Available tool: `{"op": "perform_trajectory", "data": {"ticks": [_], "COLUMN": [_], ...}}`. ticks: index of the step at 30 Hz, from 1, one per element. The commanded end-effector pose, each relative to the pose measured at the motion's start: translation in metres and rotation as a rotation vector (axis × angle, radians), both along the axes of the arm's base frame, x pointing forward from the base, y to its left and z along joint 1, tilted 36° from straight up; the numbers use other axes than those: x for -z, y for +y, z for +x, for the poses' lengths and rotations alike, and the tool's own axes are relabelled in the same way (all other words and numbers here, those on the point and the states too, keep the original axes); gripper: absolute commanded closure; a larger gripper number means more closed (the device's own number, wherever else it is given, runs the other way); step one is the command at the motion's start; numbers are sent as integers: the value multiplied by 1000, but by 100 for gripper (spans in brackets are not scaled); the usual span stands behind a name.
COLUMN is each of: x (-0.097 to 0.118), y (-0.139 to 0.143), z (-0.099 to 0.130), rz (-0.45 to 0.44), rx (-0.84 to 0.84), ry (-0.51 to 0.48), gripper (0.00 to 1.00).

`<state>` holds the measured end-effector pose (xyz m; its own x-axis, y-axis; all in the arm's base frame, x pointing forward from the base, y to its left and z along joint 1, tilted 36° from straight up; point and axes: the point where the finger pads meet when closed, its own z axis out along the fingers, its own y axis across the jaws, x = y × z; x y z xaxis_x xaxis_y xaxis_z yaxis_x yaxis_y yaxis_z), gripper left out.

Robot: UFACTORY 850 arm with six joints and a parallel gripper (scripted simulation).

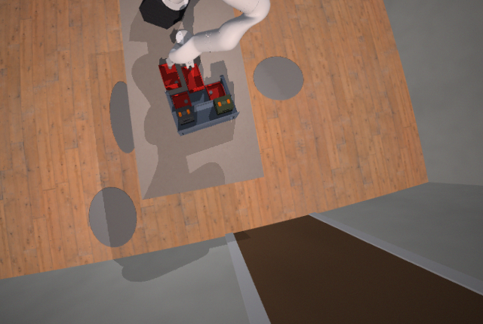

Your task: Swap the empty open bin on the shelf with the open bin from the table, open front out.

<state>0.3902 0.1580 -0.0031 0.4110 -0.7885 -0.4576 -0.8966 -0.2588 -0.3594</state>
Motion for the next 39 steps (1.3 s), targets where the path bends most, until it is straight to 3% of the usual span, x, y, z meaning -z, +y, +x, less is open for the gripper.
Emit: {"op": "perform_trajectory", "data": {"ticks": [1, 39], "x": [1, 5], "y": [-1, -4], "z": [-2, -12], "rz": [0, 0], "rx": [1, 1], "ry": [-1, -1], "gripper": [100, 100]}}
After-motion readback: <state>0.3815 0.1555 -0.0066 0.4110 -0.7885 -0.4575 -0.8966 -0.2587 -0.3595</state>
